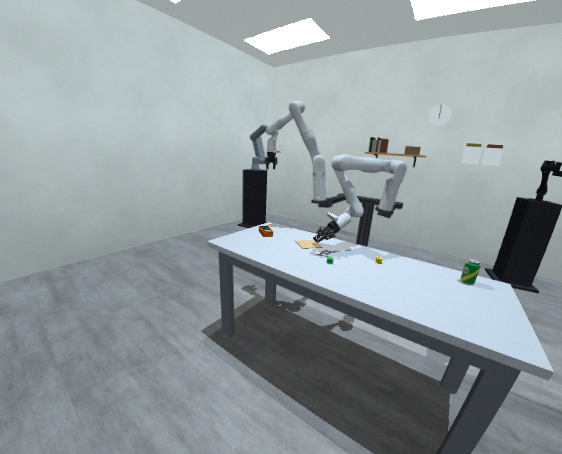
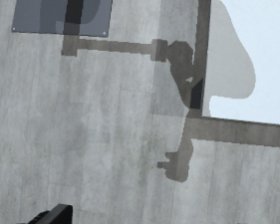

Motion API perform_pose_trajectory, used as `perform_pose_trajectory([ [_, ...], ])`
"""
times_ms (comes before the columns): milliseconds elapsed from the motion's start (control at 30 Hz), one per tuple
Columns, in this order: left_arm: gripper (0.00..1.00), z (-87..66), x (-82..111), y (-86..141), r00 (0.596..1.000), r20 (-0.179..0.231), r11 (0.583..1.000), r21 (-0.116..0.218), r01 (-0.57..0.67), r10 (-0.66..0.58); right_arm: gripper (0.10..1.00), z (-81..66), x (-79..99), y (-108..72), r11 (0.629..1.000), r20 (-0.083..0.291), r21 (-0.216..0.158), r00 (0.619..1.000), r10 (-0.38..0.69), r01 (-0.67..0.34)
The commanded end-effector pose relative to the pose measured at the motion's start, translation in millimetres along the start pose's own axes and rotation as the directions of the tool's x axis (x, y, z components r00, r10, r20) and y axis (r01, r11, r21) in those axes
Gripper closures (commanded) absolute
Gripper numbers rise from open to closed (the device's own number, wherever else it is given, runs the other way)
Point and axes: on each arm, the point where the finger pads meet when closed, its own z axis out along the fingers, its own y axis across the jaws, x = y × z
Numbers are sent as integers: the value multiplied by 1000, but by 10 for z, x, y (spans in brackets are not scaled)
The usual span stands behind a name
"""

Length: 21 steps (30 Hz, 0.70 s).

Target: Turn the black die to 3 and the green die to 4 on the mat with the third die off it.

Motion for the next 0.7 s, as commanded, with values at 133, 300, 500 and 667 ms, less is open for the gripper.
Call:
perform_pose_trajectory([
  [133, 665, 45, -70, 1, 1000, -2, 1000, 0, 0, 0, 99, -7, -4, -1, 1000, 2, 0, 1000, 0, 0],
  [300, 665, 121, -212, 1, 1000, -2, 1000, 0, 0, 0, 99, -7, -4, -1, 1000, 2, 0, 1000, 0, 0],
  [500, 665, 218, -395, 1, 1000, -2, 1000, 0, 0, 0, 99, -7, -4, -1, 1000, 2, 0, 1000, 0, 0],
  [667, 665, 258, -469, 1, 1000, -2, 1000, 0, 0, 0, 99, -7, -4, -1, 1000, 2, 0, 1000, 0, 0],
])
